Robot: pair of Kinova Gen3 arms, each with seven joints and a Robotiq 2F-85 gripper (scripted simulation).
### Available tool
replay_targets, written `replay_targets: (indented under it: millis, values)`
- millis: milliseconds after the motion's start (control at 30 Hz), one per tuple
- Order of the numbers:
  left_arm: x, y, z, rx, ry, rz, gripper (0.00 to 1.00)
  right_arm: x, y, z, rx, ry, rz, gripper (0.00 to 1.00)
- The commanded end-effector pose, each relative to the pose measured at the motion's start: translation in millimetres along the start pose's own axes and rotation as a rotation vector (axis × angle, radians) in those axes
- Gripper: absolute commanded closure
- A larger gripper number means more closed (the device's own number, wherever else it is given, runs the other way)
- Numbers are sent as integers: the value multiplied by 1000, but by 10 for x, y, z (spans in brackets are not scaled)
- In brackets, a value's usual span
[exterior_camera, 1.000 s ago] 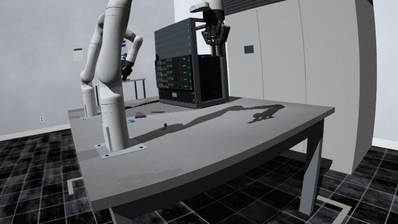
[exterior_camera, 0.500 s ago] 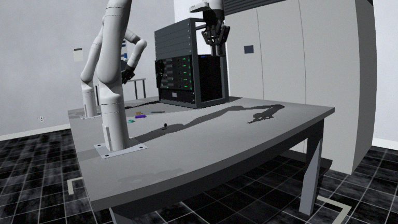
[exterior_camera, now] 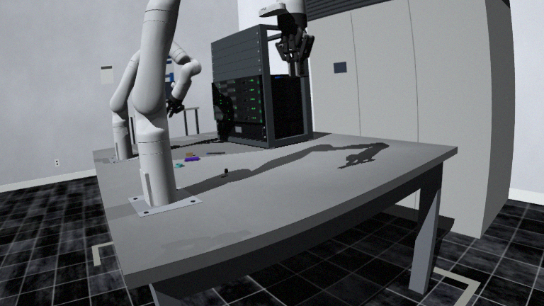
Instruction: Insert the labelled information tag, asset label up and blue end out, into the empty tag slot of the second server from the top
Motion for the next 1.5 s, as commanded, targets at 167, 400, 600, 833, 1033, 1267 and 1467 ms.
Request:
replay_targets:
  millis: [167,400,600,833,1033,1267,1467]
  values:
    - [332,-121,-193,124,285,214,739,1,-7,-1,-1,0,-2,809]
    - [486,-187,-294,190,426,333,739,1,-7,-1,-1,0,-2,809]
    - [657,-272,-419,268,588,482,739,1,-7,-1,-1,0,-2,809]
    - [792,-345,-526,332,713,609,739,1,-7,-1,-1,0,-2,809]
    - [947,-436,-659,407,850,765,739,1,-7,-1,-1,0,-2,809]
    - [1119,-539,-823,488,990,949,739,1,-7,-1,-1,0,-2,809]
    - [1212,-595,-920,531,1059,1052,739,1,-7,-1,-1,0,-2,809]
Point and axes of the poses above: on each arm, the point where the finger pads meet when closed, its own y axis out along the fingers, its own z axis across the jaws, x = y × z, the point moved 6 cm from there along -y, back along the fingers, and after that the axes turned 10 degrees about -y, right-handed, at the moved point
